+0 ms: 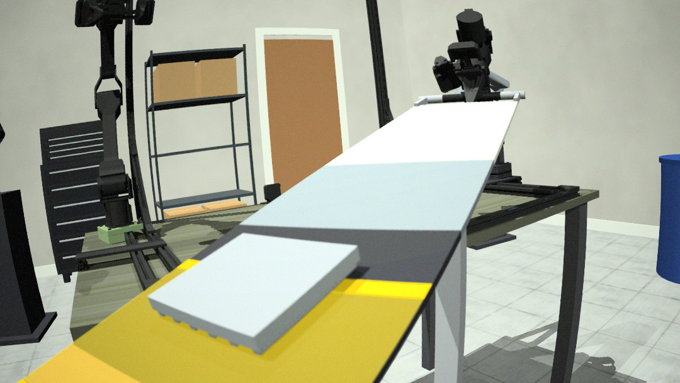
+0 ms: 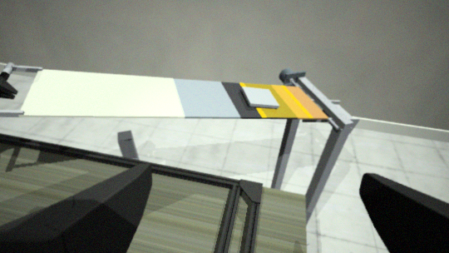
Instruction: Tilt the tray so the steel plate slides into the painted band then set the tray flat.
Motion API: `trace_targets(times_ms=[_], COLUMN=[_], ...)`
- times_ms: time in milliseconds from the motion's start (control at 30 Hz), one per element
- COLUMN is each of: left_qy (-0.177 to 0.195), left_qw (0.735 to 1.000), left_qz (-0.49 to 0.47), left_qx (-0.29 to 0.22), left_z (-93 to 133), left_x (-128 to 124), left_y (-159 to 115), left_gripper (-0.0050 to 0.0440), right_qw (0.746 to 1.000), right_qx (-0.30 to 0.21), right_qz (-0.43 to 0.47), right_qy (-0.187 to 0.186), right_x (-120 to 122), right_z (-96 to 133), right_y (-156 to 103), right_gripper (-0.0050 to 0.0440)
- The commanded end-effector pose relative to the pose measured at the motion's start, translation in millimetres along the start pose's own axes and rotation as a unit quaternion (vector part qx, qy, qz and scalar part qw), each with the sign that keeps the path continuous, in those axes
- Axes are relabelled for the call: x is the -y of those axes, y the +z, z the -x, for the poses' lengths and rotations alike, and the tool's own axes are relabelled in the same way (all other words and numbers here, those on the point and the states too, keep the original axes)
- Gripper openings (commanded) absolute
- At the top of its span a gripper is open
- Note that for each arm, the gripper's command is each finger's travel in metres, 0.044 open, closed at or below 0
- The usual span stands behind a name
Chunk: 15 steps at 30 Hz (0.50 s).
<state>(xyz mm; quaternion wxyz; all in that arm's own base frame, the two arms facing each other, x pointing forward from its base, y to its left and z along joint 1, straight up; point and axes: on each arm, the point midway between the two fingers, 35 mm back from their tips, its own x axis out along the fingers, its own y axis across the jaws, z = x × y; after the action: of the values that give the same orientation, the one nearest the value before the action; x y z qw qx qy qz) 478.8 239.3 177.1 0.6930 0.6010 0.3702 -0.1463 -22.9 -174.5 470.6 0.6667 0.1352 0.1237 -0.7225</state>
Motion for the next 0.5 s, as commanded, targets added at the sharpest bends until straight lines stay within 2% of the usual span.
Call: trace_targets(times_ms=[0,467], left_qy=[0.034,0.045], left_qw=[0.999,0.999], left_qz=[-0.001,-0.001], left_qx=[-0.002,-0.002], left_z=[14.7,19.2], left_x=[-23.9,-32.1], left_y=[-0.4,-0.3], left_gripper=[0.0,0.0], right_qw=[1.0,1.0], right_qx=[0.0,0.0], right_qz=[0.001,0.001], right_qy=[0.001,0.001], right_x=[-0.2,-0.2], right_z=[0.1,0.1], right_y=[-0.1,-0.1], right_gripper=[0.044,0.044])
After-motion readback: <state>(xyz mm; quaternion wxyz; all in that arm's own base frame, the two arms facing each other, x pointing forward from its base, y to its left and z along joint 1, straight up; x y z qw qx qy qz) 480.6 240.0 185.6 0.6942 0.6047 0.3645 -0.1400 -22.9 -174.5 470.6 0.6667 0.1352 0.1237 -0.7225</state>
